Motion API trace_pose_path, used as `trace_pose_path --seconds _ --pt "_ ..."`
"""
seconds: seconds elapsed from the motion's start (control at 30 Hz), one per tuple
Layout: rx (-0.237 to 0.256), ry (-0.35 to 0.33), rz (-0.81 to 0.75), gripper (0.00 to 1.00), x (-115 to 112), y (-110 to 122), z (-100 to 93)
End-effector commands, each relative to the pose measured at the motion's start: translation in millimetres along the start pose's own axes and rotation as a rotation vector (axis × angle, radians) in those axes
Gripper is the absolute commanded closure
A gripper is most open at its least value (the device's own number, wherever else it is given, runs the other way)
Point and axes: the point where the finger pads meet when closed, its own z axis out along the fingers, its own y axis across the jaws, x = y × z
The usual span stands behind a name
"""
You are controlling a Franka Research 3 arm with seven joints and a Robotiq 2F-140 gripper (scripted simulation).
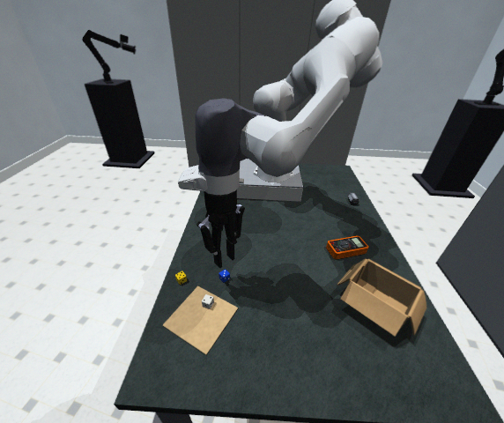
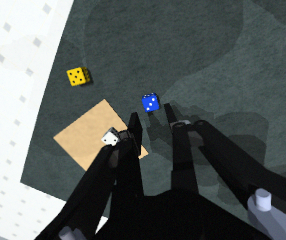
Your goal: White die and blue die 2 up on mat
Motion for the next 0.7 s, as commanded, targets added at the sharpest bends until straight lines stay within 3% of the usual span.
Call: trace_pose_path --seconds 0.0,0.67 --pt "0.004 -0.001 0.007 0.68 0.9 -1.5 2.0" --pt "0.004 -0.001 0.007 0.68 0.8 -1.4 28.3"
